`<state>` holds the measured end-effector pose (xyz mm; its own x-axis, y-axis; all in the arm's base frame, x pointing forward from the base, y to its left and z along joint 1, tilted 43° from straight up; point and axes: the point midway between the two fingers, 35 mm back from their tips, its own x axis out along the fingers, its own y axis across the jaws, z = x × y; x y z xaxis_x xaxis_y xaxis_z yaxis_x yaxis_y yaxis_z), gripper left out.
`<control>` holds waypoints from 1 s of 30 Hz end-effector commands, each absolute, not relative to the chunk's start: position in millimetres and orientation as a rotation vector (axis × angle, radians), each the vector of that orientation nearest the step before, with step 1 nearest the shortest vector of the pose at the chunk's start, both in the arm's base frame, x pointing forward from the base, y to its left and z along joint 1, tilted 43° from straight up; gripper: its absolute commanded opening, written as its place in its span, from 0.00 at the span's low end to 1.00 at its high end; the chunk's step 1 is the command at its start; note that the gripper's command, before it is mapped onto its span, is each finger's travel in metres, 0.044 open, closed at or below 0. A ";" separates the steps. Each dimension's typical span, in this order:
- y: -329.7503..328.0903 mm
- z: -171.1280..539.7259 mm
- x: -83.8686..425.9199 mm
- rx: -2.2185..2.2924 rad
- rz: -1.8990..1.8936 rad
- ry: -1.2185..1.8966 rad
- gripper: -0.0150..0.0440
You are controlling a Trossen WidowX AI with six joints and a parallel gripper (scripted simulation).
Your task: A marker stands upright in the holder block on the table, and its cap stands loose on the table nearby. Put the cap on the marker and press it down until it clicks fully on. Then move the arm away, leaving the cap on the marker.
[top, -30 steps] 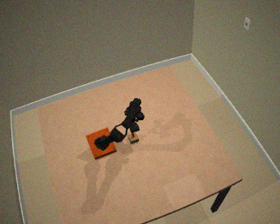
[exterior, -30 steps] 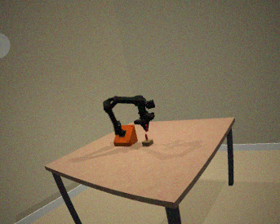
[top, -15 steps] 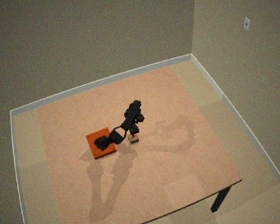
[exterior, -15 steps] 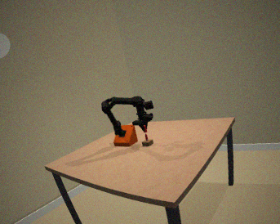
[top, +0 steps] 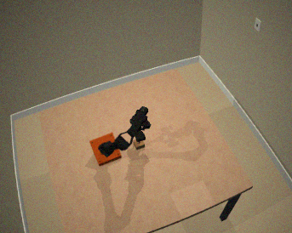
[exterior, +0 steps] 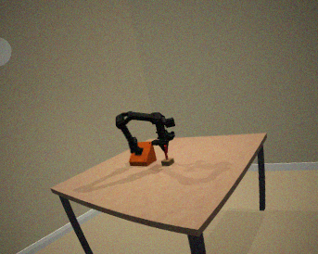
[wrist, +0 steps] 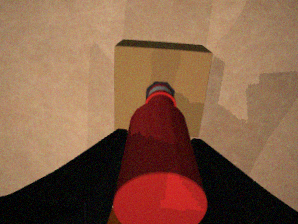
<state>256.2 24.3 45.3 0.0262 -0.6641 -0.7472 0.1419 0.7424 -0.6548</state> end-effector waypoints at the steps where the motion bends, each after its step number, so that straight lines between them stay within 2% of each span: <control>1: 19.1 40.7 255.1 -0.474 -0.659 1.420 0.25; 28: 0.7 21.8 254.4 -0.476 -0.661 1.419 0.25; 30: 1.3 22.3 255.1 -0.469 -0.664 1.416 0.34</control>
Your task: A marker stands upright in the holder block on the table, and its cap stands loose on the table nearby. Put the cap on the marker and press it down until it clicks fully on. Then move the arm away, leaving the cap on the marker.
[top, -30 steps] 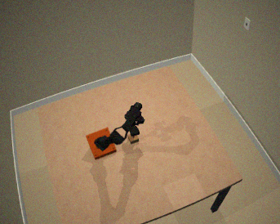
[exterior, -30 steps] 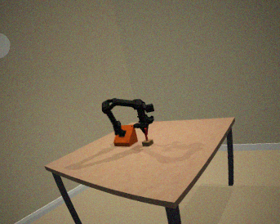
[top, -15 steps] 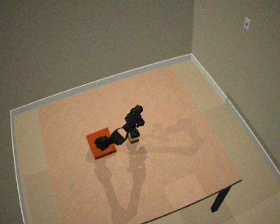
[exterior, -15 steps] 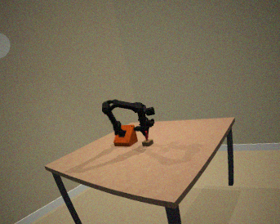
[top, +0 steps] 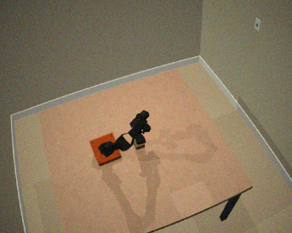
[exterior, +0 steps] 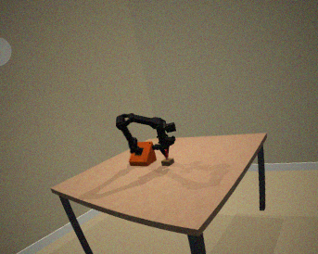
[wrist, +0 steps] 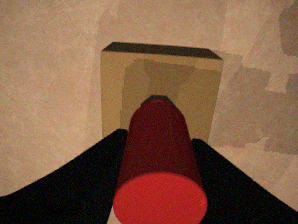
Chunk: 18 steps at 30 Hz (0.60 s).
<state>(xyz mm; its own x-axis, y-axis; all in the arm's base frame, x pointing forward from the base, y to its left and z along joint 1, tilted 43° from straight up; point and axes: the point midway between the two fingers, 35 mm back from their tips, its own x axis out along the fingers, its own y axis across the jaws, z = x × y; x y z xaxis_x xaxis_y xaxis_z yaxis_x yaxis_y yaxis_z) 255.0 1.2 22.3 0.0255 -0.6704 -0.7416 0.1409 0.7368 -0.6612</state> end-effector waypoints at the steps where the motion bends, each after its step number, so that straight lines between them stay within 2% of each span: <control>1: 1.3 22.3 255.1 -0.469 -0.664 1.416 0.39; 14: 1.3 22.3 255.1 -0.469 -0.664 1.416 0.97; 15: 1.3 22.3 255.1 -0.469 -0.664 1.416 1.00; 18: 16.7 37.4 256.8 -0.467 -0.660 1.417 1.00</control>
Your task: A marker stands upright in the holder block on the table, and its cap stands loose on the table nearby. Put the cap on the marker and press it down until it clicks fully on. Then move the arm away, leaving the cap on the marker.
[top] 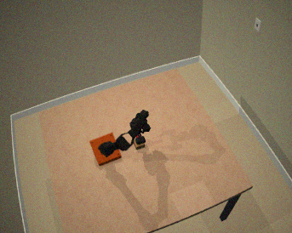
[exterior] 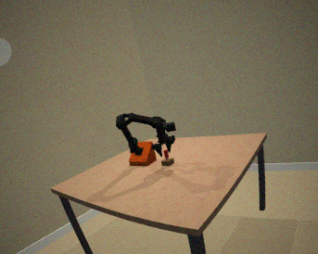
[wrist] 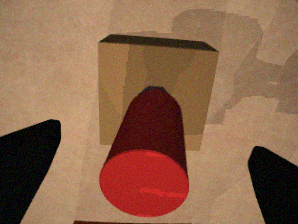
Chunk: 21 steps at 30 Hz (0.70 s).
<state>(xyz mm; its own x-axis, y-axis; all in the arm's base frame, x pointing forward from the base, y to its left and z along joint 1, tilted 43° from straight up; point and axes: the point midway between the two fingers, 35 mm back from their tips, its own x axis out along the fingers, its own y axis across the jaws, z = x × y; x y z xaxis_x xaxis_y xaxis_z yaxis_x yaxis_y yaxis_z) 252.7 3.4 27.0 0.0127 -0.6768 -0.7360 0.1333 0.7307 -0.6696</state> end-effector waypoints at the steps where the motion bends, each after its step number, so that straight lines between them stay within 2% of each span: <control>1: 27.4 48.6 256.8 -0.466 -0.659 1.418 1.00; 7: 52.2 77.4 253.1 -0.467 -0.661 1.419 1.00; 21: 48.3 67.7 253.6 -0.530 -0.610 1.447 0.38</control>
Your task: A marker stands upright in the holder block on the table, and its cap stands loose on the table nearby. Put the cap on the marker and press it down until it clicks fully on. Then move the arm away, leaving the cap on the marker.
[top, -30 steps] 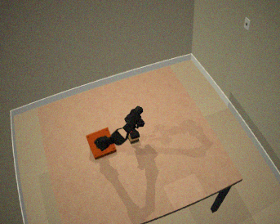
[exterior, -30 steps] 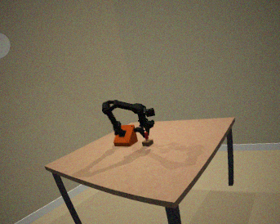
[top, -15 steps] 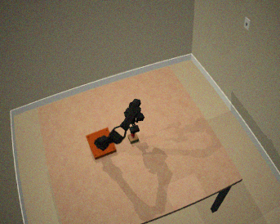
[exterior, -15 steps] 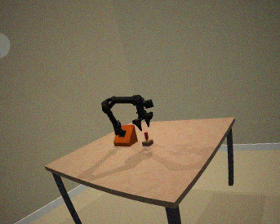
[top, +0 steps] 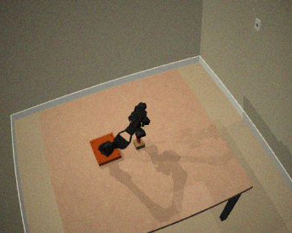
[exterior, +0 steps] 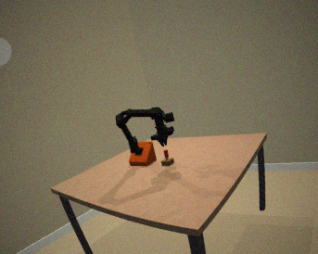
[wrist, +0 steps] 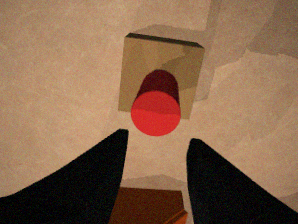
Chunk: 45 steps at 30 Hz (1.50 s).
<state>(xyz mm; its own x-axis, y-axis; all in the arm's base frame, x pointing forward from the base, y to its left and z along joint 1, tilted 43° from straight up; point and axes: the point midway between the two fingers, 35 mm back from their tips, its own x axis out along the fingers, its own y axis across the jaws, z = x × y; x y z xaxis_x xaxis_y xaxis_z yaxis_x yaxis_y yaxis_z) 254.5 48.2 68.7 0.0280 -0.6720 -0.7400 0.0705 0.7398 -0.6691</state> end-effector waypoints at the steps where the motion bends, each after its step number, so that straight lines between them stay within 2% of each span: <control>1: 48.3 67.7 253.6 -0.530 -0.610 1.447 0.33; 3: 48.3 67.7 253.6 -0.530 -0.610 1.447 0.25; 45: 26.0 41.8 256.4 -0.519 -0.608 1.441 0.25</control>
<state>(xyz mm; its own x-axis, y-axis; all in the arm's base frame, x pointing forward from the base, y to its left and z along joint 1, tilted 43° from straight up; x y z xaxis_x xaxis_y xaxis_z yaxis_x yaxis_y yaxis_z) 256.1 25.6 41.3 0.0288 -0.6648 -0.7465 0.0702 0.7463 -0.6619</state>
